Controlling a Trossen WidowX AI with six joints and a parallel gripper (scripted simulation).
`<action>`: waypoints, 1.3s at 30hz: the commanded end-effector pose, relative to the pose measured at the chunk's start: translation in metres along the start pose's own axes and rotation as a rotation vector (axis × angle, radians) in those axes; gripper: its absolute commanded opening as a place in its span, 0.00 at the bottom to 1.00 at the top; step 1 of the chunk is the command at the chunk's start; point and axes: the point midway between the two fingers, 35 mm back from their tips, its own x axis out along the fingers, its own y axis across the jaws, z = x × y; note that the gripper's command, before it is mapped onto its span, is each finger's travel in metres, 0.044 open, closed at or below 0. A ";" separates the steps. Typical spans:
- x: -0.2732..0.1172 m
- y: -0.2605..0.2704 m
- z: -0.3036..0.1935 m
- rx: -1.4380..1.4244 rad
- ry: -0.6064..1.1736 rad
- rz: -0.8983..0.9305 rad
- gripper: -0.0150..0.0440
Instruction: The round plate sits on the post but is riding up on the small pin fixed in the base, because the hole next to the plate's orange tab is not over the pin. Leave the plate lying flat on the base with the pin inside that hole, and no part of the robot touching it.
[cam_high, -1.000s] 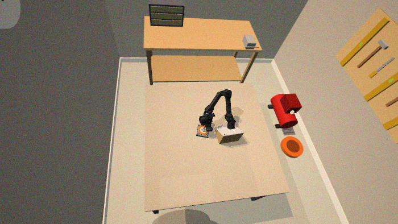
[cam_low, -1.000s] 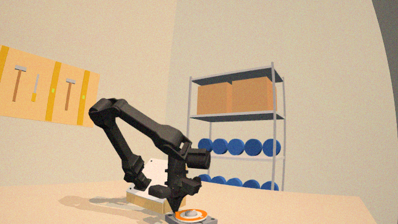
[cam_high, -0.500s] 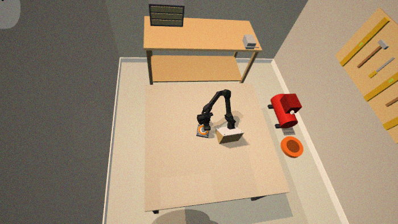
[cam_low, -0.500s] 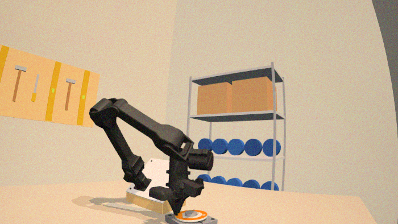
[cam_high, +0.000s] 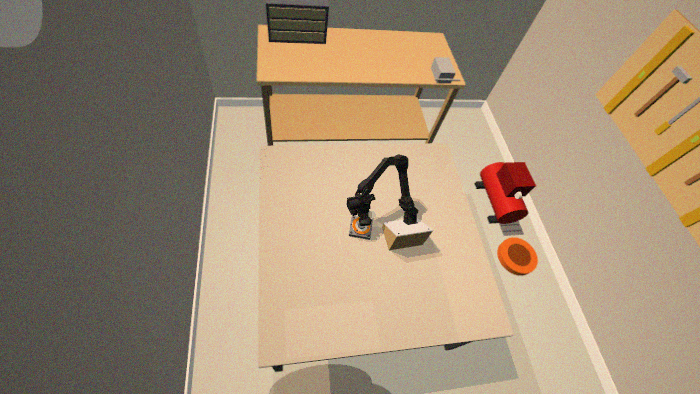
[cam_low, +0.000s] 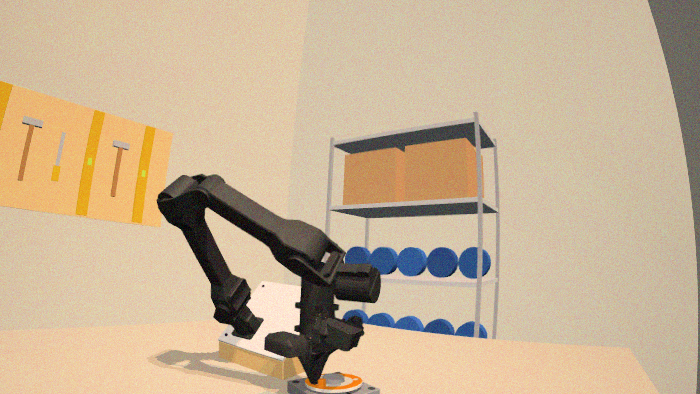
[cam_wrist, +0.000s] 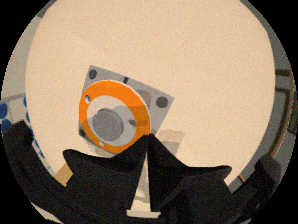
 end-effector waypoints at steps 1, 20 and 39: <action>-0.002 -0.001 0.006 -0.001 -0.005 -0.002 0.25; -0.004 0.006 0.029 0.000 -0.006 -0.002 0.25; -0.005 0.021 0.044 0.000 -0.006 -0.001 0.25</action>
